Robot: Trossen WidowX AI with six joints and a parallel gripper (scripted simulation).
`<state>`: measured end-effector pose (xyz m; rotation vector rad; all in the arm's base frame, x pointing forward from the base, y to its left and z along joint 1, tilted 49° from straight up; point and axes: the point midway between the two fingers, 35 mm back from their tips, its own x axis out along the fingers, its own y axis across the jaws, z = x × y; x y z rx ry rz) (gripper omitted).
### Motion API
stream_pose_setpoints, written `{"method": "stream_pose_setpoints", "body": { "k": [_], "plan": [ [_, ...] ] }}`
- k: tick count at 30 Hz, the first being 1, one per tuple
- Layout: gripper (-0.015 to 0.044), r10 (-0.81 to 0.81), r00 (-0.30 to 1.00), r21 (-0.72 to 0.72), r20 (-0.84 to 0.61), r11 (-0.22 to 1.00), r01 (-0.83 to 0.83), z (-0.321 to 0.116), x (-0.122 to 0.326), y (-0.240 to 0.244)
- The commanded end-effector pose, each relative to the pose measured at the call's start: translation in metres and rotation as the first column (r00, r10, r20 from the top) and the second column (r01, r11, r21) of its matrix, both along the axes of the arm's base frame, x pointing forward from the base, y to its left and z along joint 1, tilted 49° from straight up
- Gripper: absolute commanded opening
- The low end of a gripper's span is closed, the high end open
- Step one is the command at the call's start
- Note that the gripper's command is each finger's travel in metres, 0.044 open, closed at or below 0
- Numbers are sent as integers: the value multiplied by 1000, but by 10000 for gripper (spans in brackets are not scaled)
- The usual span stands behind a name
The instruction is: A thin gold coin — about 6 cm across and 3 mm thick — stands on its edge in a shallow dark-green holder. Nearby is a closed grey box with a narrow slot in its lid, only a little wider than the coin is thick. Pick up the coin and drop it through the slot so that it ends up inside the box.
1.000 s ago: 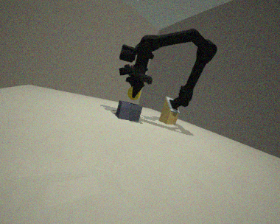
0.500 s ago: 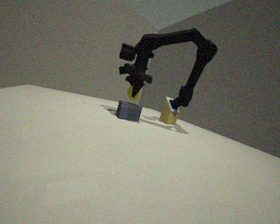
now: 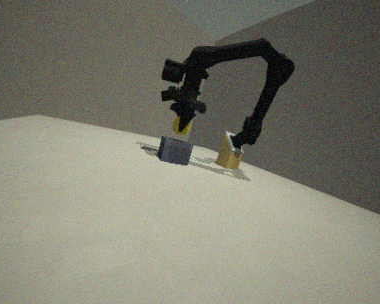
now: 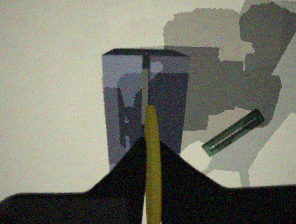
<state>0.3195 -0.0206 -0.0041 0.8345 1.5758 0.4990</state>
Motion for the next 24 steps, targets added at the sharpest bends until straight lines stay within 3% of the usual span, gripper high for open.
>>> {"method": "stream_pose_setpoints", "body": {
  "k": [1, 24],
  "plan": [
    [0, -1, 1000, 0, -2, 1000, 1, -1, 0, 2],
    [0, -7, 1000, 0, -8, 1000, 7, -6, -1, 7]
  ]
}}
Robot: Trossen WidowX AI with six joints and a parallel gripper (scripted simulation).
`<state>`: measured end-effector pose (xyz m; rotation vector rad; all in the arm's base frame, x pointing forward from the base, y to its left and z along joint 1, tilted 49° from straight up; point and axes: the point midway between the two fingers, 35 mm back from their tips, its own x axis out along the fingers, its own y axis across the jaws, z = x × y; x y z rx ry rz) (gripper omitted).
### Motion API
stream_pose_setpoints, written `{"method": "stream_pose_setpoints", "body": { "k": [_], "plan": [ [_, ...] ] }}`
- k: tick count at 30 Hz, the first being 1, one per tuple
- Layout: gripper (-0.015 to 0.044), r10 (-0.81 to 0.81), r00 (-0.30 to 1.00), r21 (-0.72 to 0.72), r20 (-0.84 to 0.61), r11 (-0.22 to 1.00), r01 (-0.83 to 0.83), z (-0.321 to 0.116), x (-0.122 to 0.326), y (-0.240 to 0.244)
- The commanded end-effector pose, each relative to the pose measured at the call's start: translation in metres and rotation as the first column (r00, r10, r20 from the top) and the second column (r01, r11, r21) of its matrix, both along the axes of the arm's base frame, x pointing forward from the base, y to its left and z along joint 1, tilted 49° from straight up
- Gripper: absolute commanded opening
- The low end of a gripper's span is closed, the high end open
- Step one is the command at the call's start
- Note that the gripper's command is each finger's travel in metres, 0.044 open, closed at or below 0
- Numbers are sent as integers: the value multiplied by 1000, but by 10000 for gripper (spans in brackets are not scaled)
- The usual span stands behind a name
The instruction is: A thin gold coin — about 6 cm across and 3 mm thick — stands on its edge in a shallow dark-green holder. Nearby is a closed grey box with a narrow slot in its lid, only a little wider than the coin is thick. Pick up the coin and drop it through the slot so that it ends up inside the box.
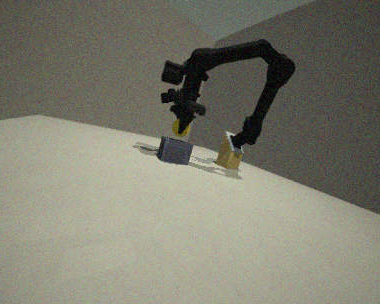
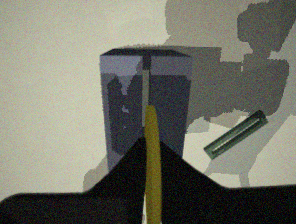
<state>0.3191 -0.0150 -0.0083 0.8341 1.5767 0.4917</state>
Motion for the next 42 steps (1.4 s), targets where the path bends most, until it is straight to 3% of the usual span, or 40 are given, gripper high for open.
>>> {"method": "stream_pose_setpoints", "body": {
  "k": [1, 33, 39, 42],
  "plan": [
    [0, -4, 1000, 5, -7, 1000, 4, -2, 0, 2],
    [0, -6, 1000, 6, -8, 1000, 6, -9, -1, 9],
    [157, -1, 1000, 0, 0, 1000, 1, -7, 0, 7],
    [161, -1, 1000, 0, 0, 1000, 1, -7, 0, 7]
  ]
}}
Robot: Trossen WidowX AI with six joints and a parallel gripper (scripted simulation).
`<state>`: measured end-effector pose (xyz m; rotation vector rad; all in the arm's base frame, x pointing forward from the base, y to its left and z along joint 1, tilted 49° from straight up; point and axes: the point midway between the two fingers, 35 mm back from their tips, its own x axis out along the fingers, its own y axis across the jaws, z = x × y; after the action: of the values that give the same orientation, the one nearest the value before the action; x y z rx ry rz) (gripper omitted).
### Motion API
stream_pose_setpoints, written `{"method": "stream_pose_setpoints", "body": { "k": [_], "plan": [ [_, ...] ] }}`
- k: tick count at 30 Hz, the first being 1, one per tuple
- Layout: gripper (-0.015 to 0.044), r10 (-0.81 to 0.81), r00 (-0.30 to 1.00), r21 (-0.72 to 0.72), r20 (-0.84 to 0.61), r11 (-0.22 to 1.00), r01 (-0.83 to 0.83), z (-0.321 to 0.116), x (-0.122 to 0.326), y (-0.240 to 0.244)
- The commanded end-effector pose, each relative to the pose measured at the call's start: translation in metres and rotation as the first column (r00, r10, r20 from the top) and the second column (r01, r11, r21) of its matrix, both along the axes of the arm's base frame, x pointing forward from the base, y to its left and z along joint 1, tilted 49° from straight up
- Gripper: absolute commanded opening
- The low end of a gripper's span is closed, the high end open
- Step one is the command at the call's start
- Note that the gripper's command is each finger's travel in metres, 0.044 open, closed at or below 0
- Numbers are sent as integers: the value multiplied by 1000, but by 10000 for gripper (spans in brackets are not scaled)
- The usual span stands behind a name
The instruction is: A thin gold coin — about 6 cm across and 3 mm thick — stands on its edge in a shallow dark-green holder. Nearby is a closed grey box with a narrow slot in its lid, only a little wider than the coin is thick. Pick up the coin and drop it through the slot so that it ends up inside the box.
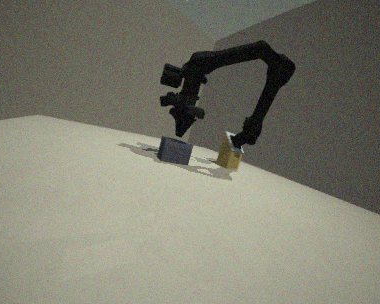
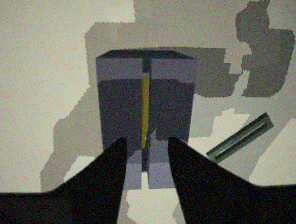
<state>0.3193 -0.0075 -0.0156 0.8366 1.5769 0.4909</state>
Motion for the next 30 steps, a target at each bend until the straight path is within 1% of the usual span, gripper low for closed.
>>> {"method": "stream_pose_setpoints", "body": {
  "k": [1, 6, 15, 17, 20, 30],
  "plan": [
    [161, 1, 1000, -1, 1, 1000, -1, 0, 0, 0],
    [161, 1, 1000, -1, 1, 1000, -1, 0, 0, 0],
    [397, 0, 1000, -1, -1, 1000, 0, 13, 0, -16],
    [440, -4, 1000, 2, -5, 1000, 4, 26, -1, -30],
    [440, -5, 1000, 8, -10, 1000, 6, 41, -4, -46],
    [440, -5, 1000, 8, -10, 1000, 6, 41, -4, -46]
  ]
}}
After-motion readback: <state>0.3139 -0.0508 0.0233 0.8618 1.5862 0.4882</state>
